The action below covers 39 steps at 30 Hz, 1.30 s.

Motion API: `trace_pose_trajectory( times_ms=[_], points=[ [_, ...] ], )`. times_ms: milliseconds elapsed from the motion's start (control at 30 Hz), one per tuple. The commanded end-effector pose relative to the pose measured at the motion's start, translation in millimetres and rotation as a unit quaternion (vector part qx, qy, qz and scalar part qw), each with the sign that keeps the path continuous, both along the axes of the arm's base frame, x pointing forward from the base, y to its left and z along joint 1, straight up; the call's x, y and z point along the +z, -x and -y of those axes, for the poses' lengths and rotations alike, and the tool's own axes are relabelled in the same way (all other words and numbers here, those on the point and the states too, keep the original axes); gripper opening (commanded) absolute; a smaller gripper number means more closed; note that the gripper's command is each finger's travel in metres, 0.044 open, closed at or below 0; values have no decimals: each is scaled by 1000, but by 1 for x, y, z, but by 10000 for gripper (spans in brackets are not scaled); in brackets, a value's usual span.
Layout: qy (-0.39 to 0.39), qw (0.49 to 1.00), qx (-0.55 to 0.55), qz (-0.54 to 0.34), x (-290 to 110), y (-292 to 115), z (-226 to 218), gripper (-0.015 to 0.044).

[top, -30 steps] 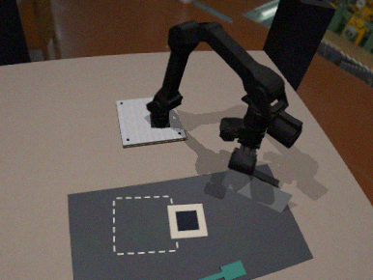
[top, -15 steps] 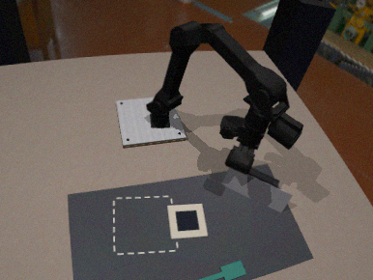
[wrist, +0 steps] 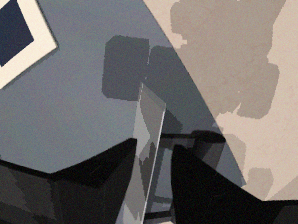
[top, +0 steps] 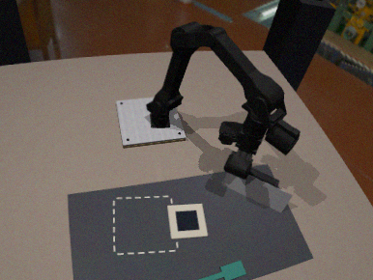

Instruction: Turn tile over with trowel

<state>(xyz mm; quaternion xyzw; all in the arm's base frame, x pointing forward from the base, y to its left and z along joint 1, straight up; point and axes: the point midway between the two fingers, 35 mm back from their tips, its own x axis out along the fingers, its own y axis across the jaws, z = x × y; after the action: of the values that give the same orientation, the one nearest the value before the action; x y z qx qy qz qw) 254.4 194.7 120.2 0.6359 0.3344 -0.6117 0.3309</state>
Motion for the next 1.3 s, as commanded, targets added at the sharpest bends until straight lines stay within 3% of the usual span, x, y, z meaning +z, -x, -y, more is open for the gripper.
trace_pose_trajectory(
  times_ms=[0,700,1267],
  points=[
    [3,1000,-2,-2,-8,1,1,100],
    [5,1000,-6,-3,-36,2,1,100],
    [6,1000,-6,-2,-35,-29,23,100]
  ],
)
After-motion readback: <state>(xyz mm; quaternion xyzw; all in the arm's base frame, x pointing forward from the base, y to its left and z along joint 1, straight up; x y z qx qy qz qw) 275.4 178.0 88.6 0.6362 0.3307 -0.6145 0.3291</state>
